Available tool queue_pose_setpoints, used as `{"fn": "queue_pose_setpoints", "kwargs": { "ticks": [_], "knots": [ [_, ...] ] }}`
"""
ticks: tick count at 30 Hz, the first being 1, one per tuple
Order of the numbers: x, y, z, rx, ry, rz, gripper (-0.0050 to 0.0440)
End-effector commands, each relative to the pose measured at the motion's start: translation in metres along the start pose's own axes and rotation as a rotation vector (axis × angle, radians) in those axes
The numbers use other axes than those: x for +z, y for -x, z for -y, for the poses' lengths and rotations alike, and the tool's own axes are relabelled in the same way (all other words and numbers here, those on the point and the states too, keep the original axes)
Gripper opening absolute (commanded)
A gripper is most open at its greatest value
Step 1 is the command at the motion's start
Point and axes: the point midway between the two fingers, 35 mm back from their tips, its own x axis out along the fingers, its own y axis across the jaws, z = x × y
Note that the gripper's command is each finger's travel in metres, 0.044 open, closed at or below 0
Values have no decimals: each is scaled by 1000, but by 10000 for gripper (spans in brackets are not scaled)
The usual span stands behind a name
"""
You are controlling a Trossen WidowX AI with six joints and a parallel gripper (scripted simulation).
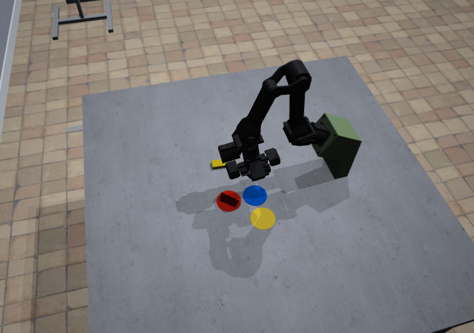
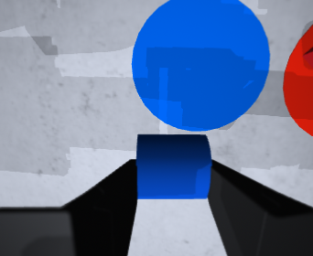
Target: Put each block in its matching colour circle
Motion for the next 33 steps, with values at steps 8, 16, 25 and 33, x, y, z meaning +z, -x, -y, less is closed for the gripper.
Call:
{"fn": "queue_pose_setpoints", "kwargs": {
  "ticks": [8, 16, 25, 33],
  "knots": [
    [18, 5, 5, -79, -17, -8, 85],
    [33, 8, 6, -134, -41, 0, 85],
    [44, 12, 6, -179, -68, 14, 85],
    [46, -1, 6, -166, -59, 13, 85]
  ]
}}
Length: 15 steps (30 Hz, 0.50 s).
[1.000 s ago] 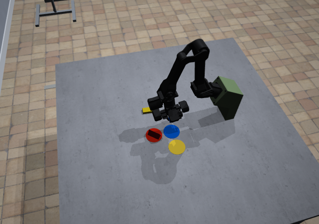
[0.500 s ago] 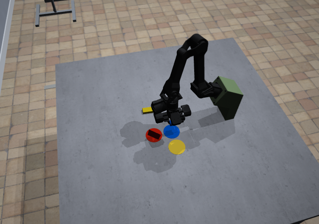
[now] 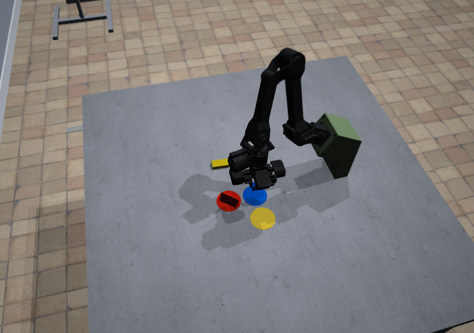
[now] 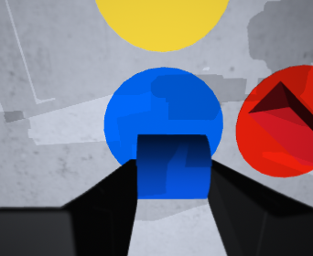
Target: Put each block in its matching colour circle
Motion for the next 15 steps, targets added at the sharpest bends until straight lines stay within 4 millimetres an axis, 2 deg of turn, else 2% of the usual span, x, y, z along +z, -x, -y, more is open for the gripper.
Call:
{"fn": "queue_pose_setpoints", "kwargs": {
  "ticks": [1, 7, 15],
  "knots": [
    [1, -10, 0, 1, 2, 0, 85],
    [0, -26, -1, 1, 2, 0, 85],
    [0, -27, 2, -4, 1, 1, 85]
  ]
}}
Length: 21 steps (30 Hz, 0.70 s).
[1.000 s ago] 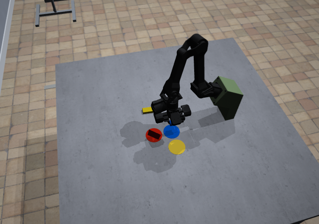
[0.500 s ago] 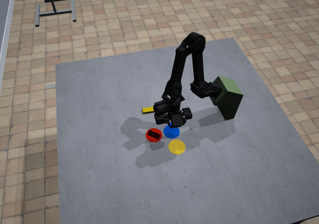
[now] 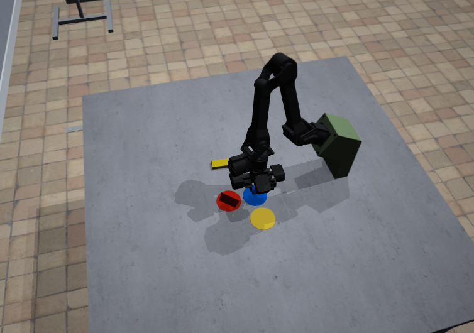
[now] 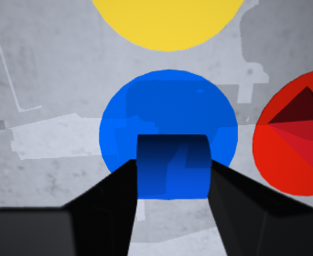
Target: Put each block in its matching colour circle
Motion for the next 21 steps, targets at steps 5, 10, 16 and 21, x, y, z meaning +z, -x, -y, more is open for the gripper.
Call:
{"fn": "queue_pose_setpoints", "kwargs": {
  "ticks": [5, 10, 16, 21],
  "knots": [
    [0, -1, 3, -10, -1, 1, 85],
    [0, -2, 3, -9, -1, 1, 85],
    [1, -9, 3, -7, 0, 2, 85],
    [1, -17, 3, -7, 1, 2, 85]
  ]
}}
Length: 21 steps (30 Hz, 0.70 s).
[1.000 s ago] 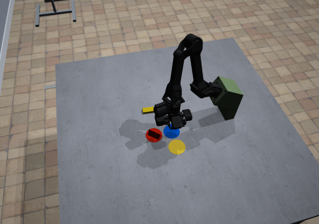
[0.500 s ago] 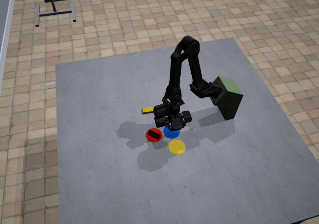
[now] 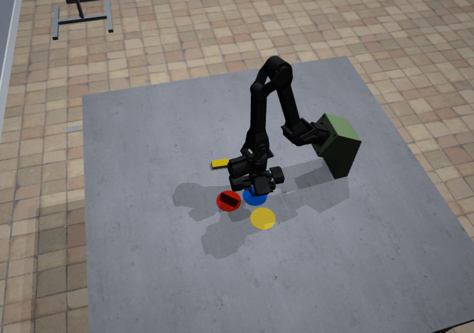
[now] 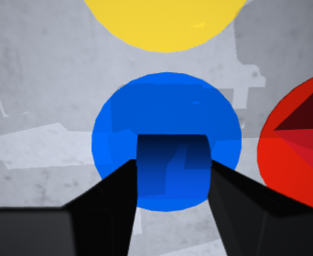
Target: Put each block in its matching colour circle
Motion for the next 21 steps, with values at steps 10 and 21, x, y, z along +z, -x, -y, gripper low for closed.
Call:
{"fn": "queue_pose_setpoints", "kwargs": {
  "ticks": [10, 21],
  "knots": [
    [0, -19, 1, -4, 2, 1, 85],
    [0, -18, 3, -13, -3, 3, 85]
  ]
}}
